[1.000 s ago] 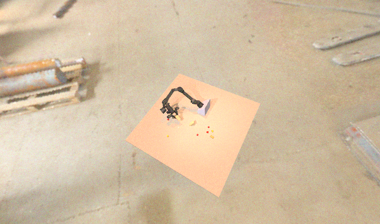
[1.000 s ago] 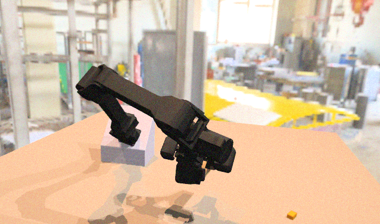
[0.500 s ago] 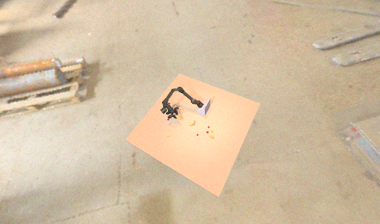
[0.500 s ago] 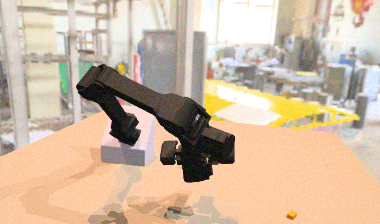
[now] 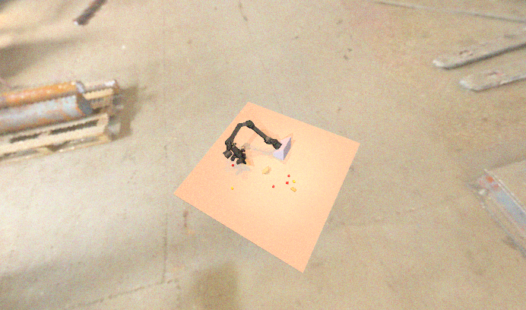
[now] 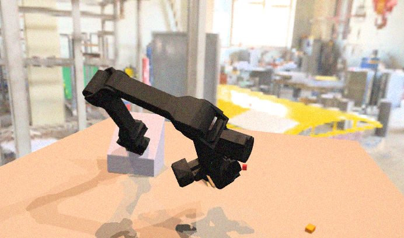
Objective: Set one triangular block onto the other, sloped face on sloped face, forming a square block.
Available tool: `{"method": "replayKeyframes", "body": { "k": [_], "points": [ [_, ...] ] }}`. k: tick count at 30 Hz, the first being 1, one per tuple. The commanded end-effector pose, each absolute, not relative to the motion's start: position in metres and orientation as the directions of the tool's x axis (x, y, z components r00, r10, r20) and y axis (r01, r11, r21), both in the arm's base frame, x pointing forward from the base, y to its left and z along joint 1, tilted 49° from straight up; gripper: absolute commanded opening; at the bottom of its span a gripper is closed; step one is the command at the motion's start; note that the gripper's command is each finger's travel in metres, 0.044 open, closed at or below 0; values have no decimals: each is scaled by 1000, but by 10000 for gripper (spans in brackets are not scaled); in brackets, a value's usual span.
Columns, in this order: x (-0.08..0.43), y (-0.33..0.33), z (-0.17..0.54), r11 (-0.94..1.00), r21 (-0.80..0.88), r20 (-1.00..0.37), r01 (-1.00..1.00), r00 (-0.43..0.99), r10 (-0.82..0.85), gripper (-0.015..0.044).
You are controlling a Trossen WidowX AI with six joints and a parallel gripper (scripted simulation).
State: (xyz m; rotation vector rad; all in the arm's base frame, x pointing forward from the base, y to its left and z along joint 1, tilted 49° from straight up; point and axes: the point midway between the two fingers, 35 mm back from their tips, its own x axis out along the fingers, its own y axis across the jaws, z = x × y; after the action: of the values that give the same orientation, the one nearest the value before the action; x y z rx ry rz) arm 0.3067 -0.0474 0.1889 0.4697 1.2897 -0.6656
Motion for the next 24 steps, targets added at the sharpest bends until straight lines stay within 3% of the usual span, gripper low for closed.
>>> {"method": "replayKeyframes", "body": {
  "k": [1, 13, 24],
  "points": [
    [307, -46, 187, 805, -100, -968, 584, 130, -214, 0],
    [306, -45, 184, 938, -261, -950, 228, 114, -292, 0],
    [306, -44, 181, 917, -375, -926, -134, 106, -363, 0]
  ]
}}
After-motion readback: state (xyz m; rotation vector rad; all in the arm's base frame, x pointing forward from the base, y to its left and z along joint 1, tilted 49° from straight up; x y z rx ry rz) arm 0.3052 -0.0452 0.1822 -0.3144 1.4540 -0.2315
